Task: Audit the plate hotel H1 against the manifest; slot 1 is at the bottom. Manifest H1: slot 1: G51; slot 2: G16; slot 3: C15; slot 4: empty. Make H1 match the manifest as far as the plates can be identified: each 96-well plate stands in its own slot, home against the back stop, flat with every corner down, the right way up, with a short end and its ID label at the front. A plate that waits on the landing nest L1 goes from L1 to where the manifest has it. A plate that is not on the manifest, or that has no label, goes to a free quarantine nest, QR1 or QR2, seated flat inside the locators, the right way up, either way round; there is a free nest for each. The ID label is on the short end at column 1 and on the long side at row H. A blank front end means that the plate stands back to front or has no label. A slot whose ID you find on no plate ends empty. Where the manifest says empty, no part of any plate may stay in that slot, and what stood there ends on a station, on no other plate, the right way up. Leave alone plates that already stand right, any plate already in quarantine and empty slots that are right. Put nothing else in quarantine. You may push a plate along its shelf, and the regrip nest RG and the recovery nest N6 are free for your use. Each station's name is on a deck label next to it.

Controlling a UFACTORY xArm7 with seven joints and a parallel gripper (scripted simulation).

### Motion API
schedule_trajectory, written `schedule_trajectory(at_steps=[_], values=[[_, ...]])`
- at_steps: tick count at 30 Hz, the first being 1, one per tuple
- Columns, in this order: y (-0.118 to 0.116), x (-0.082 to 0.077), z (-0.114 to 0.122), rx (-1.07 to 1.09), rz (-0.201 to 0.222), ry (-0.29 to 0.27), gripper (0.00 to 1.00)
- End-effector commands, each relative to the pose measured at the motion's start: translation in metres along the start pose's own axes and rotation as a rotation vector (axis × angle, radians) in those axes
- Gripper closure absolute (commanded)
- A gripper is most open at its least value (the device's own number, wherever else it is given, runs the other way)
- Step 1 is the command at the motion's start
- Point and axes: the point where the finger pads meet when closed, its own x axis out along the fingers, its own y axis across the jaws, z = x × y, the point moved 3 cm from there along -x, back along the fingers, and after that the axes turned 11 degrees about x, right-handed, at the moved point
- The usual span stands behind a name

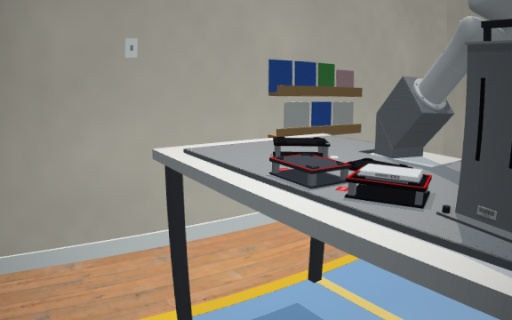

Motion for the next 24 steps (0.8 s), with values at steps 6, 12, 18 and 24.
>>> schedule_trajectory(at_steps=[6,12,18,24], values=[[-0.001,-0.018,0.000,0.000,-0.003,0.000,0.00],[-0.001,-0.025,0.000,0.000,-0.003,0.000,0.00],[-0.001,-0.035,0.000,0.000,-0.003,0.000,0.00],[-0.001,-0.039,0.000,0.000,-0.003,0.000,0.00]])
